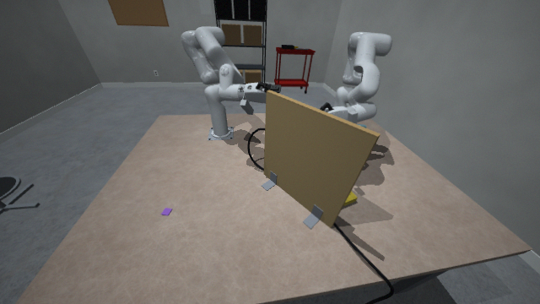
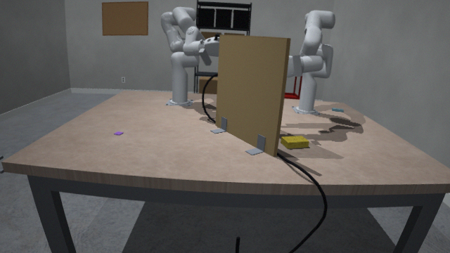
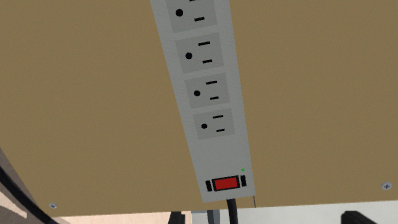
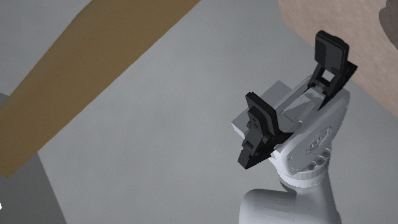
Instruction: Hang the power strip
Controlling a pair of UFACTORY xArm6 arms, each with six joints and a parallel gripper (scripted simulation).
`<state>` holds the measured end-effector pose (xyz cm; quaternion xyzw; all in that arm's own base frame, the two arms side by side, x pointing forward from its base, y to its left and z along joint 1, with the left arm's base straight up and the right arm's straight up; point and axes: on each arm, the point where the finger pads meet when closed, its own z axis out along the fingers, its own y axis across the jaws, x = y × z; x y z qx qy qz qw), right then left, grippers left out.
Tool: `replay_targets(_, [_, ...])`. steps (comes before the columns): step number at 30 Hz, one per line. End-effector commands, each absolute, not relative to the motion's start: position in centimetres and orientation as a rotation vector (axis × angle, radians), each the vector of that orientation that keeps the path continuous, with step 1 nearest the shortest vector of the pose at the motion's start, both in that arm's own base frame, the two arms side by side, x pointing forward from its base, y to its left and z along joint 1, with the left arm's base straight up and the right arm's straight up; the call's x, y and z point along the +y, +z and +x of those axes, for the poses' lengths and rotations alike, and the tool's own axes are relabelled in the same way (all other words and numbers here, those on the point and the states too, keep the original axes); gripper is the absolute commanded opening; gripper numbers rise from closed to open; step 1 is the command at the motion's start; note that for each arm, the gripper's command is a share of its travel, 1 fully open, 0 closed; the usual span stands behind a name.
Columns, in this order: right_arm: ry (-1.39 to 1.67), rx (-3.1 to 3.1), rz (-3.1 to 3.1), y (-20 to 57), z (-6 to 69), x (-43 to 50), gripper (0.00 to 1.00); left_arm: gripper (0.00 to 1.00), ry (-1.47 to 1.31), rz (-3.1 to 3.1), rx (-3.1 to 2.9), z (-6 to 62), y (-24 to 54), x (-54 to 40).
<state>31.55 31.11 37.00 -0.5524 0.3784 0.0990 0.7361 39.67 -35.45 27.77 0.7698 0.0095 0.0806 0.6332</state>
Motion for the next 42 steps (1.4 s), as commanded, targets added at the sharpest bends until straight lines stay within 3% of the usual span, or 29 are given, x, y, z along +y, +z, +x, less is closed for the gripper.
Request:
replay_targets(1, [0.191, 0.751, -1.305, 37.4, 31.8, 31.5, 1.00, 0.93, 0.159, 1.807, -0.022, 39.4, 27.8, -34.7])
replay_targets(42, [0.057, 0.386, -1.847, 34.3, 33.2, 30.0, 1.00, 0.93, 0.019, 2.156, -0.183, 38.1, 25.4, -27.7])
